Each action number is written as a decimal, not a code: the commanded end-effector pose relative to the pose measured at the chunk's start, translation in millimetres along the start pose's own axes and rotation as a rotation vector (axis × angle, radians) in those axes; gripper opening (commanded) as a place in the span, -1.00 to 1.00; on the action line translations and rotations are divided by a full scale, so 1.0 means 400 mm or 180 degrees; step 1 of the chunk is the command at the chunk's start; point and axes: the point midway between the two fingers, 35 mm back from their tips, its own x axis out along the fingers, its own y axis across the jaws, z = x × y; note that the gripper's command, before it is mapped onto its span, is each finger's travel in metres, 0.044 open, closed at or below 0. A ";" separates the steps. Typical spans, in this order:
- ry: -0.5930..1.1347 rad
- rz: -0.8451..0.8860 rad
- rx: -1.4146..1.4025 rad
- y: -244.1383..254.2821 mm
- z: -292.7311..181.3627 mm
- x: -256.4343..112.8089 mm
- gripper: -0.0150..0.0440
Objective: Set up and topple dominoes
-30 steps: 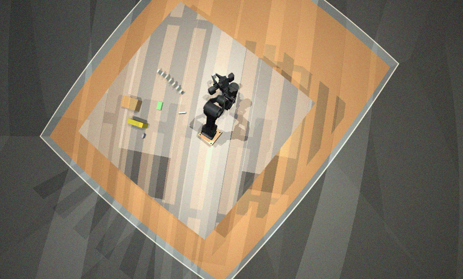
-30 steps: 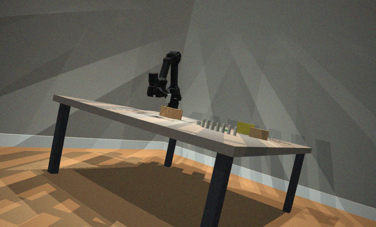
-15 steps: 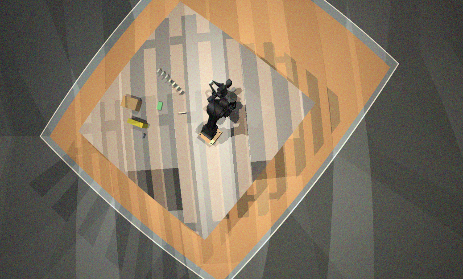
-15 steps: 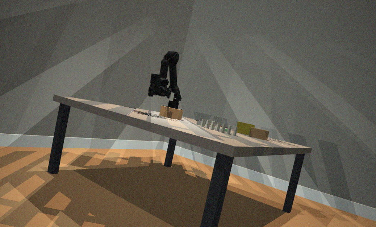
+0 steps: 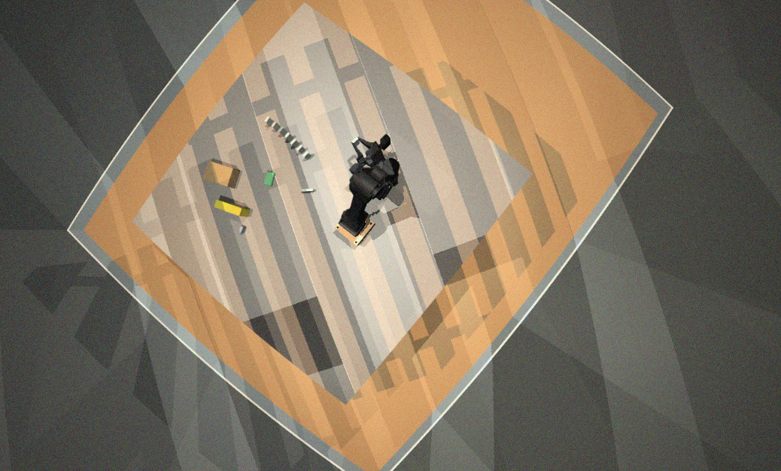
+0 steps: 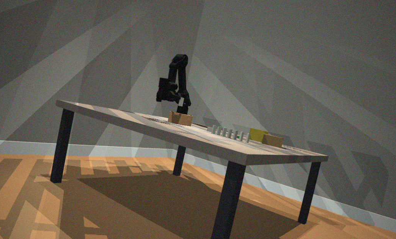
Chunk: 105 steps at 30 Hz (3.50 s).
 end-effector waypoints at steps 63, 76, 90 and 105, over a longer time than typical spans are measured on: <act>0.0162 0.0086 0.0015 -0.003 -0.274 0.014 1.00; 0.0157 0.0097 0.0027 -0.001 -0.148 0.013 1.00; 0.1765 -0.0529 0.0716 -0.165 -0.216 0.184 1.00; 0.3308 -0.0546 0.0270 -0.133 -0.154 0.208 1.00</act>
